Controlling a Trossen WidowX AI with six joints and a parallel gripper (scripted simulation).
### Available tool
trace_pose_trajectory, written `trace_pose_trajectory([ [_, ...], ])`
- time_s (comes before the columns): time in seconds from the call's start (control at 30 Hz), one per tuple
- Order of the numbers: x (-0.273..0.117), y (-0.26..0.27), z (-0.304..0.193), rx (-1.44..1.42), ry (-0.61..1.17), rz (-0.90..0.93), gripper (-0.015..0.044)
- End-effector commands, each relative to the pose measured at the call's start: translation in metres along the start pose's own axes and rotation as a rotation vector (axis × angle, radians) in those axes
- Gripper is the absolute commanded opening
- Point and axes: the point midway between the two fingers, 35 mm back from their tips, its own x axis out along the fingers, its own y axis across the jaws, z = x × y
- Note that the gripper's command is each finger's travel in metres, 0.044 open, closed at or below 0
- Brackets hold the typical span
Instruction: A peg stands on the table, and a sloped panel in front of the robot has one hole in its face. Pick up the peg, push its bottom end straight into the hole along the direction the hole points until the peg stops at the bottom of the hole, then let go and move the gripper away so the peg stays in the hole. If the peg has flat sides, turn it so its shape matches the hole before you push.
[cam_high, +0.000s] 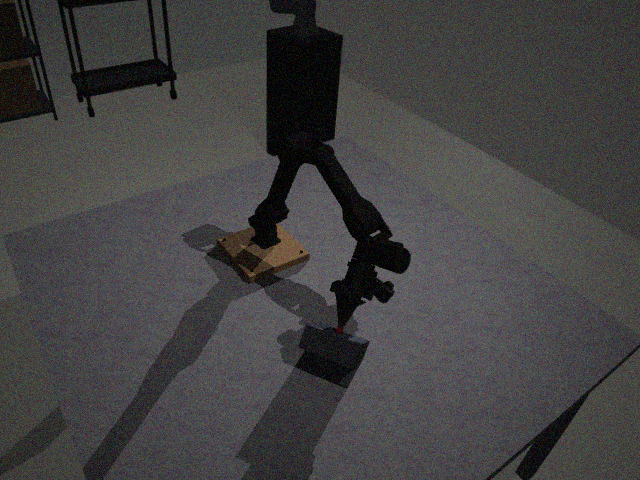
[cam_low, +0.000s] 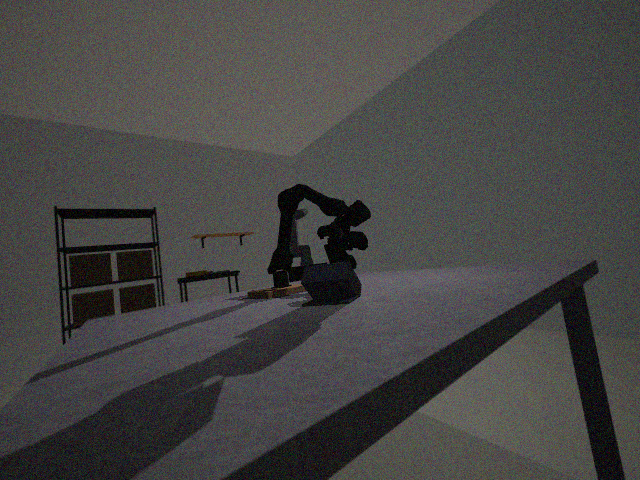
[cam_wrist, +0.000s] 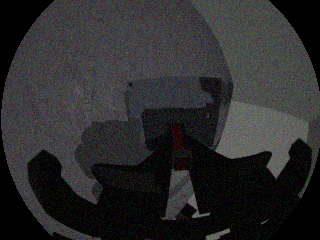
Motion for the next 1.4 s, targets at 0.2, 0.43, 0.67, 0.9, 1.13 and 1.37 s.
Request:
trace_pose_trajectory([
  [0.2, 0.000, 0.000, 0.000, 0.000, 0.000, 0.000, 0.0131],
  [0.43, 0.000, 0.000, 0.000, 0.000, 0.000, 0.000, 0.0315],
  [0.67, -0.010, 0.000, 0.001, 0.000, 0.000, 0.002, 0.0440],
  [0.9, -0.027, 0.001, 0.002, -0.001, -0.001, 0.005, 0.0440],
  [1.13, -0.043, 0.002, 0.003, -0.001, -0.001, 0.007, 0.0440],
  [1.37, -0.059, 0.003, 0.004, -0.002, -0.001, 0.008, 0.0440],
])
